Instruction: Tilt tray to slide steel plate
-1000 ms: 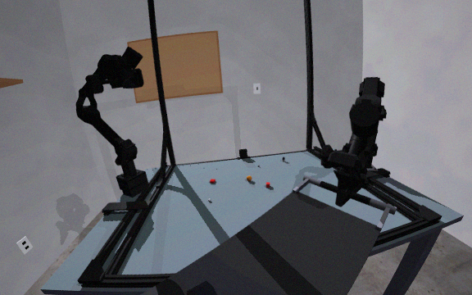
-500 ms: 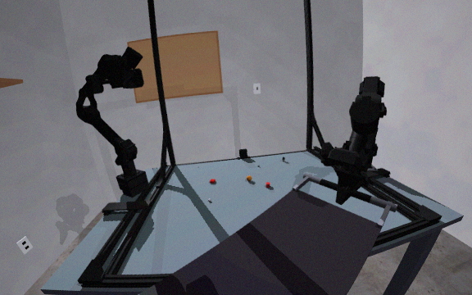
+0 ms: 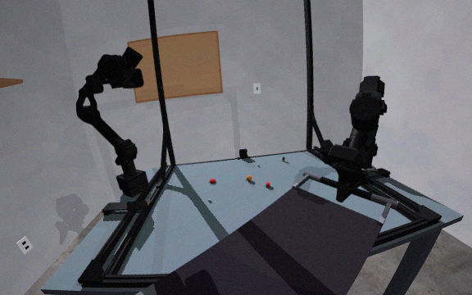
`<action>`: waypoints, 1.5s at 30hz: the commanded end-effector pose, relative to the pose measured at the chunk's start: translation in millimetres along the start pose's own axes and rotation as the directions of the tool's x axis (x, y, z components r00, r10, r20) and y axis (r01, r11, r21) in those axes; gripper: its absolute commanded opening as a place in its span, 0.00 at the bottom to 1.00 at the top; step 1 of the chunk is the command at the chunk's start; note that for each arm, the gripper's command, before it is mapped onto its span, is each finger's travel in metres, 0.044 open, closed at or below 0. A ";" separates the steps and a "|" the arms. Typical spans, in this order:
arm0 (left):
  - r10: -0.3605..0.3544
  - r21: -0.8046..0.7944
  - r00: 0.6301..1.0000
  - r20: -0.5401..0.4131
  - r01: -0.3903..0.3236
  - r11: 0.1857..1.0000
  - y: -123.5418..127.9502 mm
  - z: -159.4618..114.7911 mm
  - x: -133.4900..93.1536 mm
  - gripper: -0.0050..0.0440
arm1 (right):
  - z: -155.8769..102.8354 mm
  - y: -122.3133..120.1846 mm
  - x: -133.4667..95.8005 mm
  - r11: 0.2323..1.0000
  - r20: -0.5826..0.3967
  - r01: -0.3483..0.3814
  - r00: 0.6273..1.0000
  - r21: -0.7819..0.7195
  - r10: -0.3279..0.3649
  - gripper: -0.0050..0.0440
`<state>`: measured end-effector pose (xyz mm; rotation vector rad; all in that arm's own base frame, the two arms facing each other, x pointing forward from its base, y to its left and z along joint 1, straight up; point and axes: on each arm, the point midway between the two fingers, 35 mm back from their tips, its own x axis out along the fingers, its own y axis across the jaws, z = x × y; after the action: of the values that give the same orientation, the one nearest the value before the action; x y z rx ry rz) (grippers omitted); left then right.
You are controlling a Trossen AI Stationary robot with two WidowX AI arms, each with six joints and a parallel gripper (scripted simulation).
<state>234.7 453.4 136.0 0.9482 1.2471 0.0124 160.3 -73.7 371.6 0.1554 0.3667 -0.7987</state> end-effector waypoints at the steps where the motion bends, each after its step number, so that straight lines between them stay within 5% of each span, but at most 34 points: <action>1: 0.061 0.002 0.998 -0.004 -0.061 0.998 18.7 0.0 -17.6 0.10 | 0.2 -0.2 0.1 1.000 0.002 0.002 1.000 0.002 -0.002 1.00; 45: 0.050 0.002 0.999 -0.004 -0.050 0.999 6.5 -0.1 -6.1 0.10 | 0.2 -0.2 0.1 1.000 0.002 0.002 1.000 0.002 -0.002 1.00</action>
<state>234.5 453.0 132.4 0.9593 1.2403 0.0247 160.2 -73.8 371.7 0.1557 0.3664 -0.7986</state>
